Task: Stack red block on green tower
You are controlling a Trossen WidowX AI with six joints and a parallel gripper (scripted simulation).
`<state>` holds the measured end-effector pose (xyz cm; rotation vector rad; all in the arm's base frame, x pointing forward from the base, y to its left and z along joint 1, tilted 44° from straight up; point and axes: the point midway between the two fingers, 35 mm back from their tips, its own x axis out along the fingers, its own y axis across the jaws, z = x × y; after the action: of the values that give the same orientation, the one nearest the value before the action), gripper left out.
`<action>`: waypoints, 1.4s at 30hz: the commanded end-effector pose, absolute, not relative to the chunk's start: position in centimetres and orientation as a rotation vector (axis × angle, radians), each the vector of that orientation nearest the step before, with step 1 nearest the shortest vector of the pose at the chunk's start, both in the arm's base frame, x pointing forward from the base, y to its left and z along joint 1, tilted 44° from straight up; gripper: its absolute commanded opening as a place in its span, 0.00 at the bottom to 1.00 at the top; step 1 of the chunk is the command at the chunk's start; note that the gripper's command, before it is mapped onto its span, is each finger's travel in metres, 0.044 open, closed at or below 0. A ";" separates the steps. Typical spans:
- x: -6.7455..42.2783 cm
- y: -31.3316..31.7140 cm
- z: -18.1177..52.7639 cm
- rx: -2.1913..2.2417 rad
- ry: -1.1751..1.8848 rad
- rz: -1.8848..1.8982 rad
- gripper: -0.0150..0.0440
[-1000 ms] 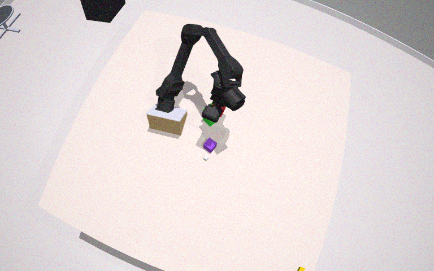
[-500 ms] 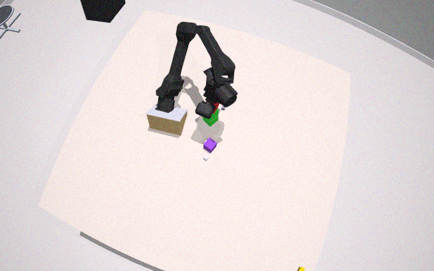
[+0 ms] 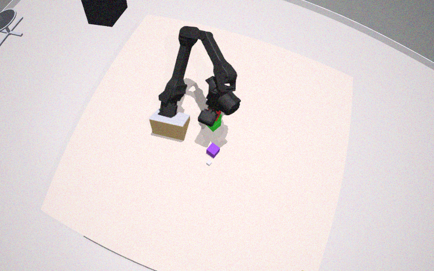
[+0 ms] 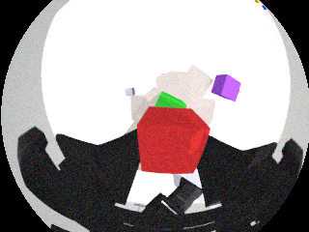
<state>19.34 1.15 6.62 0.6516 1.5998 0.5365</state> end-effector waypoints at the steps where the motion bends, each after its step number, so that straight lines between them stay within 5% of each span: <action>1: 19.4 1.2 6.6 0.655 1.597 0.535 0.25; 17: 19.4 1.1 6.7 0.655 1.597 0.534 0.25; 34: 19.3 1.2 6.6 0.652 1.600 0.536 1.00; 42: 19.3 1.2 6.6 0.652 1.600 0.536 1.00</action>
<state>19.37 1.16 6.59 0.6516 1.5985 0.5358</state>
